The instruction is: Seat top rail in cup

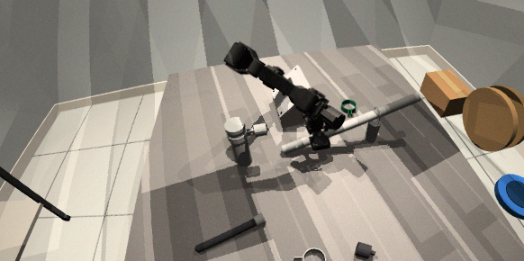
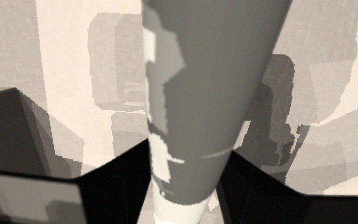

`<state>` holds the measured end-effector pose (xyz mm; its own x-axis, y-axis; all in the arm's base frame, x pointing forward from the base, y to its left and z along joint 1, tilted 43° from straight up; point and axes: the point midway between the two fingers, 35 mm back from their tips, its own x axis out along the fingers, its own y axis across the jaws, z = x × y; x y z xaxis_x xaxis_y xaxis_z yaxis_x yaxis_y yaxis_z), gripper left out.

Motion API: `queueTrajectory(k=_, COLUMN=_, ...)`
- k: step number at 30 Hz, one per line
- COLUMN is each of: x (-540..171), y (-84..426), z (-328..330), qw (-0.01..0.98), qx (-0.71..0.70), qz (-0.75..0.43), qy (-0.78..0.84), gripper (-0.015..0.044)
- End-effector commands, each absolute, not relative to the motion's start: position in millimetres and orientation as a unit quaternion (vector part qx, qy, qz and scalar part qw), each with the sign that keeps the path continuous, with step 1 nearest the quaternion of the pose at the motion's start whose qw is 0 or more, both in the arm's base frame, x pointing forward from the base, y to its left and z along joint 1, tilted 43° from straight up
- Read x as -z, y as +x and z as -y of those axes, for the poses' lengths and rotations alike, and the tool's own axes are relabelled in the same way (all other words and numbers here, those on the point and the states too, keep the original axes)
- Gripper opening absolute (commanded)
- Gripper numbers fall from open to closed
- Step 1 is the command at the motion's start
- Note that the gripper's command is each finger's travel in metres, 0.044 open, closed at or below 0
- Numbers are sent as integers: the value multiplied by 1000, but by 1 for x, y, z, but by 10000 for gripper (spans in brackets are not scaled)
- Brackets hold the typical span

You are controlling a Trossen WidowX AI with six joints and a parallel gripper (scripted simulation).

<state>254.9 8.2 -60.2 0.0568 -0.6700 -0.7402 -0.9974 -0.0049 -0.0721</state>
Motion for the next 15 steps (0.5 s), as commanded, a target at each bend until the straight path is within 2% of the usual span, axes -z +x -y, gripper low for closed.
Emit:
queueTrajectory(k=1, x=60, y=254, z=-8, qw=308, qx=-267, qz=-635, qy=-657, gripper=137)
queueTrajectory(k=6, x=57, y=255, z=-11, qw=308, qx=-267, qz=-635, qy=-657, gripper=5)
queueTrajectory(k=15, x=43, y=253, z=-19, qw=284, qx=-248, qz=-652, qy=-658, gripper=0)
